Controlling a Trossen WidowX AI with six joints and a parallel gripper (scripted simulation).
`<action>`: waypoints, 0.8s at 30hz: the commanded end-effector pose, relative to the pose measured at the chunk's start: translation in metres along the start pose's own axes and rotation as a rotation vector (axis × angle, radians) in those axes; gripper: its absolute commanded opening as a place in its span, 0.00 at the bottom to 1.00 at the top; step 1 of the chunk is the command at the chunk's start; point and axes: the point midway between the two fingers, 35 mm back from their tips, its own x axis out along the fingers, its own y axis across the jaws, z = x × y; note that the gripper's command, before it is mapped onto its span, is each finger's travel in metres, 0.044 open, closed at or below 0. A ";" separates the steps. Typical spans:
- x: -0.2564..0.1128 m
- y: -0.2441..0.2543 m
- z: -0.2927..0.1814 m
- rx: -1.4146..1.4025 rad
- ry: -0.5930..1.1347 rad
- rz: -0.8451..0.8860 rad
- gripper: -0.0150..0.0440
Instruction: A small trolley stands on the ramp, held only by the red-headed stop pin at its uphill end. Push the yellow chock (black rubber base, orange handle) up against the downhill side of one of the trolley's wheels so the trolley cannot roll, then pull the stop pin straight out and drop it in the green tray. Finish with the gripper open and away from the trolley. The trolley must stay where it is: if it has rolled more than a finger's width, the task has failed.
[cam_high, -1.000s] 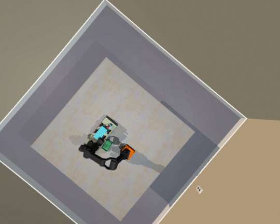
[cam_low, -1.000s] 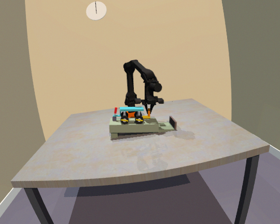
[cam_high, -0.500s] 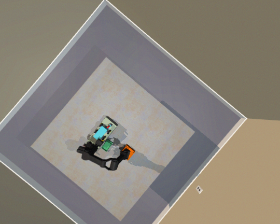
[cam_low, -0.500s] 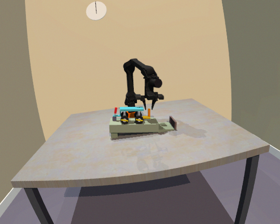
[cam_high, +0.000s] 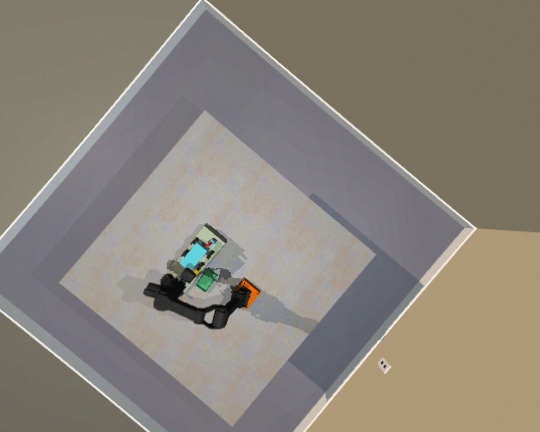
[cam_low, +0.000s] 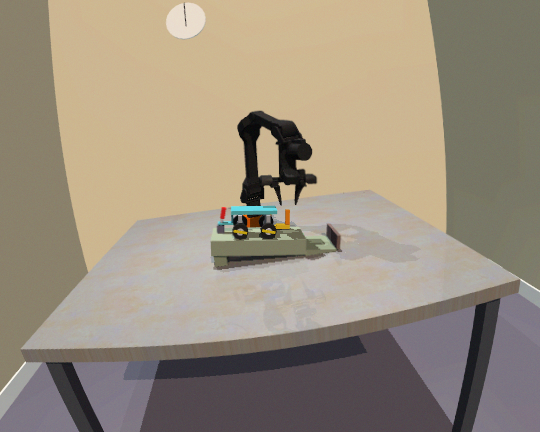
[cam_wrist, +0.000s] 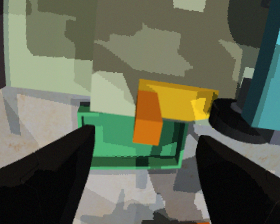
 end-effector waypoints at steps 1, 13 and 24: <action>-0.007 -0.005 0.019 -0.053 -0.060 0.040 0.58; -0.021 -0.060 0.038 -0.507 -0.094 -0.056 0.58; -0.025 -0.115 0.038 -0.930 -0.009 -0.143 0.58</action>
